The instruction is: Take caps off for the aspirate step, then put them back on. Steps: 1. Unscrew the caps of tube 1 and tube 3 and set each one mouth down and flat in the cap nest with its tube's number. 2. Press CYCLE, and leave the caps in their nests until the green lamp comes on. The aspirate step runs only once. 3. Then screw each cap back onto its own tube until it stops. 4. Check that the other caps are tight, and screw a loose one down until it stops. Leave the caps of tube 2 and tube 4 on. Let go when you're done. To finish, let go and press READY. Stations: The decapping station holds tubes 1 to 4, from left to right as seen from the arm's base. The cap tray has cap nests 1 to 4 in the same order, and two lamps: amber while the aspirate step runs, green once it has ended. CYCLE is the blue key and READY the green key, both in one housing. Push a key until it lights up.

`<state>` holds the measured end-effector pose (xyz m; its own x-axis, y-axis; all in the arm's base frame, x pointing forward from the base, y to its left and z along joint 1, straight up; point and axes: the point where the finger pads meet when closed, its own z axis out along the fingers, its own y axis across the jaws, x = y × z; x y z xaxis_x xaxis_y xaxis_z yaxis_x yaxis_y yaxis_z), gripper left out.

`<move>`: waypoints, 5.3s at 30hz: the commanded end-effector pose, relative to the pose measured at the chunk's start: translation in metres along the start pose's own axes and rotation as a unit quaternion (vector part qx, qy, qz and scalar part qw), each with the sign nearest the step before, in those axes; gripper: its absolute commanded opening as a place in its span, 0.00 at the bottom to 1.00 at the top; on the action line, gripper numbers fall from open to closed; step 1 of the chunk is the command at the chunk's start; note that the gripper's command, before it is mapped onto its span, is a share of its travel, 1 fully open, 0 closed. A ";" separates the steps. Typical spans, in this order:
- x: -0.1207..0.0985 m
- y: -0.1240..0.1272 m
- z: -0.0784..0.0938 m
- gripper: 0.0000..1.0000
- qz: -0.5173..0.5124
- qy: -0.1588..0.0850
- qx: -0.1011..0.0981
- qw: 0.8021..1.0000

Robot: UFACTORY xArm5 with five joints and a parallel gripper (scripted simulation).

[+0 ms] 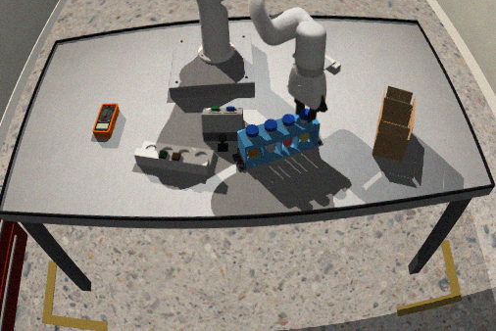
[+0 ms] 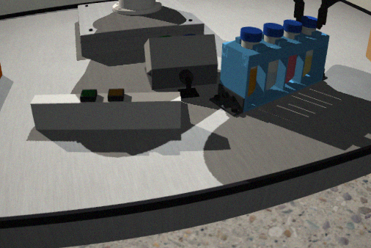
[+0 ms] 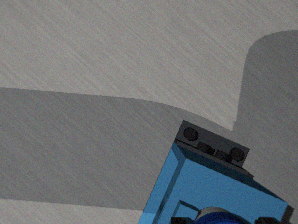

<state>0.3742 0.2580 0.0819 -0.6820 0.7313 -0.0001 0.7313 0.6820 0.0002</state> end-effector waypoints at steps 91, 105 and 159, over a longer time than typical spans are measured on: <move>0.000 0.001 -0.002 0.00 0.415 0.001 -0.002 0.910; 0.000 0.001 -0.002 0.00 0.156 0.000 -0.002 0.988; 0.000 0.001 -0.002 0.46 0.189 0.000 -0.002 0.982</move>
<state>0.3742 0.2579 0.0824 -0.5722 0.8201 0.0000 0.8201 0.5722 0.0000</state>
